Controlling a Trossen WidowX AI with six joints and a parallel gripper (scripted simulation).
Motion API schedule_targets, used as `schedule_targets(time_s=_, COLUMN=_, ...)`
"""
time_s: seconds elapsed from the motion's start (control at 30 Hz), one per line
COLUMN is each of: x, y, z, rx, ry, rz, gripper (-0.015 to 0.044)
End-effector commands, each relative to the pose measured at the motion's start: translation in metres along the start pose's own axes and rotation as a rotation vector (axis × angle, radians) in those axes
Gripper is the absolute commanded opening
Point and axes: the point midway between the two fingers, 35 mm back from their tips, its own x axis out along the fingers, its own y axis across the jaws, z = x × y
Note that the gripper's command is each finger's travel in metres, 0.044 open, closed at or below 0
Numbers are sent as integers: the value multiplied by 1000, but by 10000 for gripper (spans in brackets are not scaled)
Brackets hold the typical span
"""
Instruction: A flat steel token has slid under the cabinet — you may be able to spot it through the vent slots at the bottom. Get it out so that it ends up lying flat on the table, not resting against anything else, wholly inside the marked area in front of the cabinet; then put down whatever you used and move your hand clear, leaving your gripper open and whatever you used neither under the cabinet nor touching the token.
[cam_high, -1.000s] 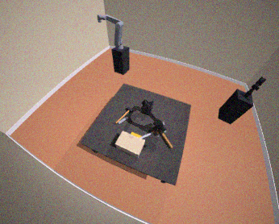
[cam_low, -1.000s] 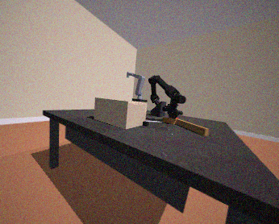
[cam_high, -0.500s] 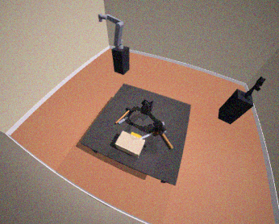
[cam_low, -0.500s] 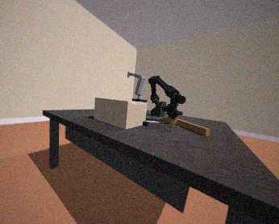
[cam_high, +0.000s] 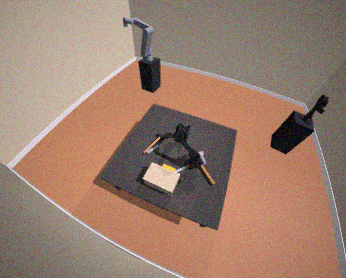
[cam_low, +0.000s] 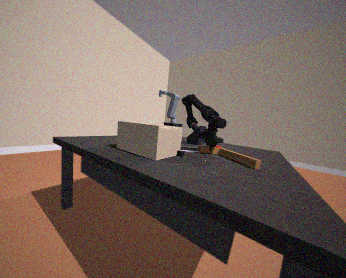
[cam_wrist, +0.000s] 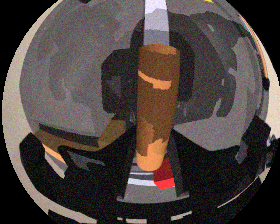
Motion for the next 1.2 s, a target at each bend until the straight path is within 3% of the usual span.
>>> schedule_targets(time_s=0.0, x=-3, y=2, z=7, rx=8, ry=-1, rz=9, gripper=0)
schedule_targets(time_s=0.03, x=-3, y=2, z=6, rx=8, ry=-1, rz=9, gripper=0)
schedule_targets(time_s=0.27, x=0, y=0, z=2, rx=3, ry=0, rz=1, gripper=184)
schedule_targets(time_s=0.43, x=0, y=0, z=3, rx=2, ry=0, rz=0, gripper=200)
schedule_targets(time_s=0.53, x=0, y=0, z=2, rx=2, ry=-1, rz=8, gripper=270)
schedule_targets(time_s=1.17, x=0, y=0, z=2, rx=7, ry=-1, rz=10, gripper=256)
